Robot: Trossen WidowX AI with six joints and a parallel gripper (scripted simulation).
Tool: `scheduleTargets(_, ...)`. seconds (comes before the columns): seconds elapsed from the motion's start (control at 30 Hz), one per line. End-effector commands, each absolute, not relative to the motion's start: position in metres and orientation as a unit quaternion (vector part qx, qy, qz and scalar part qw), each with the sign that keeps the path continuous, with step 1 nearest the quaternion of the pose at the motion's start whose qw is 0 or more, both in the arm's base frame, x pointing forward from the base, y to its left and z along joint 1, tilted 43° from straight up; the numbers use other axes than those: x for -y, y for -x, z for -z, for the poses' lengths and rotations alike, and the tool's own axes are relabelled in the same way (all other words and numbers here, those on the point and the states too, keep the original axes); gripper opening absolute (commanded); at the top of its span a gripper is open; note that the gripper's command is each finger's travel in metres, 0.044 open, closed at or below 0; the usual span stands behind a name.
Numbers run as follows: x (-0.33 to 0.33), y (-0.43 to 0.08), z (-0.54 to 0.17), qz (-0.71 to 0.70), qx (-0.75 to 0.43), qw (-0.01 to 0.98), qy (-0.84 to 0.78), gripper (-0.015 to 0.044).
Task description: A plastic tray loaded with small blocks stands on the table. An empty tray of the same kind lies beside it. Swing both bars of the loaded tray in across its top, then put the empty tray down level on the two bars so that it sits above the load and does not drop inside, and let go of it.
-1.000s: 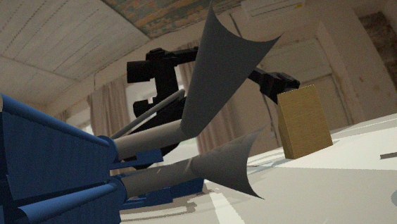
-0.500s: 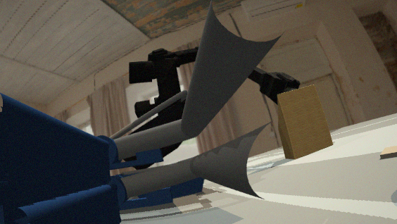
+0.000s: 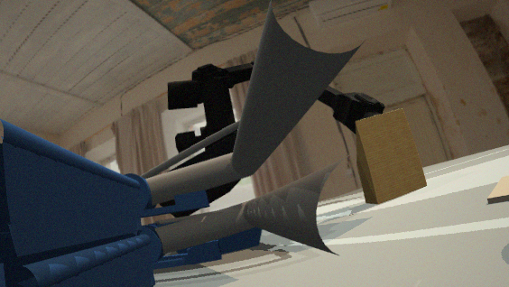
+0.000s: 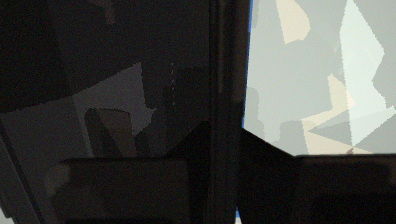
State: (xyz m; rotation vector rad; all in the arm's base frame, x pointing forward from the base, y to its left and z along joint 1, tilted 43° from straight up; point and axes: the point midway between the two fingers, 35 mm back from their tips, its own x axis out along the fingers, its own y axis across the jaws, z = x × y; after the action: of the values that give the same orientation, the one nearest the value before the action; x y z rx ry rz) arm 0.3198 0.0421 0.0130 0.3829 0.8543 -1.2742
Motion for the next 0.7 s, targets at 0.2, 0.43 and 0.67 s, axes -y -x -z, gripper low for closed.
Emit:
scheduleTargets(0.2,-0.0334,-0.3140,-0.0081,0.579,-0.385,0.699,-0.170,0.0000)
scheduleTargets(0.43,-0.0334,-0.3140,-0.0081,0.579,-0.385,0.699,-0.170,0.0000)
scheduleTargets(0.67,-0.0334,-0.3140,-0.0081,0.579,-0.385,0.699,-0.170,0.0000)
